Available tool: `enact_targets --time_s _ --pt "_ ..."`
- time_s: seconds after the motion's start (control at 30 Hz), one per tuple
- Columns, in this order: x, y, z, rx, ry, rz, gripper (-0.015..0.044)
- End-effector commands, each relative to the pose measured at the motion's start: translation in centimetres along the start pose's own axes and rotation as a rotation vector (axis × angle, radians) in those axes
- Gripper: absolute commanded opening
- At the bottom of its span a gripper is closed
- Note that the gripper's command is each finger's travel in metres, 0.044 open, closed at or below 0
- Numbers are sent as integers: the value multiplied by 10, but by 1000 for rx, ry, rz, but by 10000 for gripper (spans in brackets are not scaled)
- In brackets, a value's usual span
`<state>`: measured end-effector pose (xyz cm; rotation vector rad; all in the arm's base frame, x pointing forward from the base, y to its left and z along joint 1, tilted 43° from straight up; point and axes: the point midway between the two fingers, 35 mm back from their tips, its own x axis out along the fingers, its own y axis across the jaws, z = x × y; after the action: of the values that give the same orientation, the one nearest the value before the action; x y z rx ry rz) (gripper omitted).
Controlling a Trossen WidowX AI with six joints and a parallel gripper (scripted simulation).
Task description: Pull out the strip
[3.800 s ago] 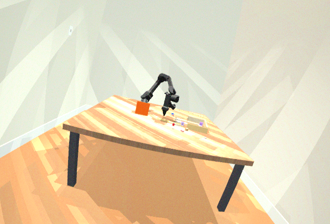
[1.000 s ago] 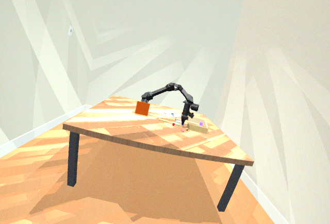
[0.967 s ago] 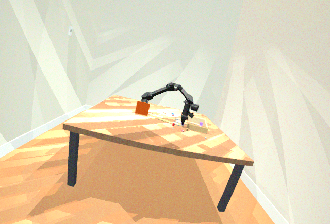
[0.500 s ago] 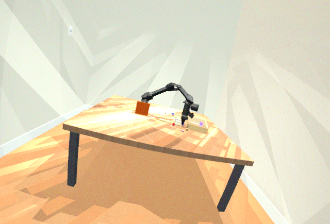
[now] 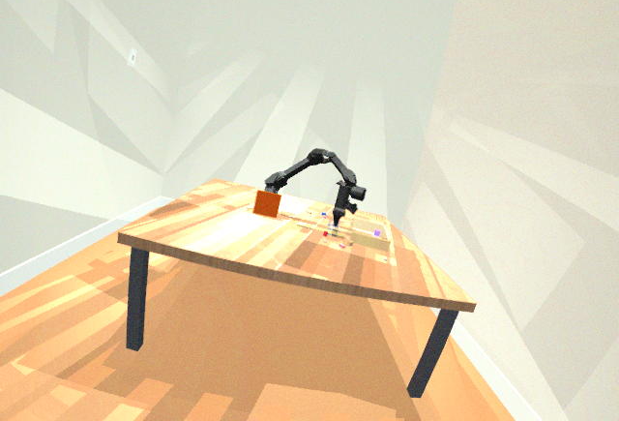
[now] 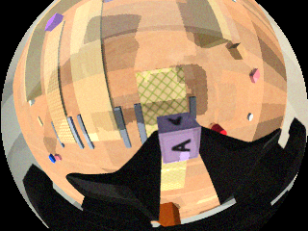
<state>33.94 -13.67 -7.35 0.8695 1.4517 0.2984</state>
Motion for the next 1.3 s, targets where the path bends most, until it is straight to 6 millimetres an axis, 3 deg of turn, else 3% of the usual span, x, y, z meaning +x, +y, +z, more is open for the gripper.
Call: enact_targets --time_s 0.0,0.17,0.67,0.77,0.97,1.27 --pt "-9 2 -15 -3 4 -2 0" --pt "-10 3 -19 -2 4 -2 0" --pt "-10 6 -68 0 7 -2 0" --pt "-14 6 -68 0 7 -2 0" --pt "-45 6 -68 0 7 -3 0" --pt "-46 6 -68 0 7 -3 0"
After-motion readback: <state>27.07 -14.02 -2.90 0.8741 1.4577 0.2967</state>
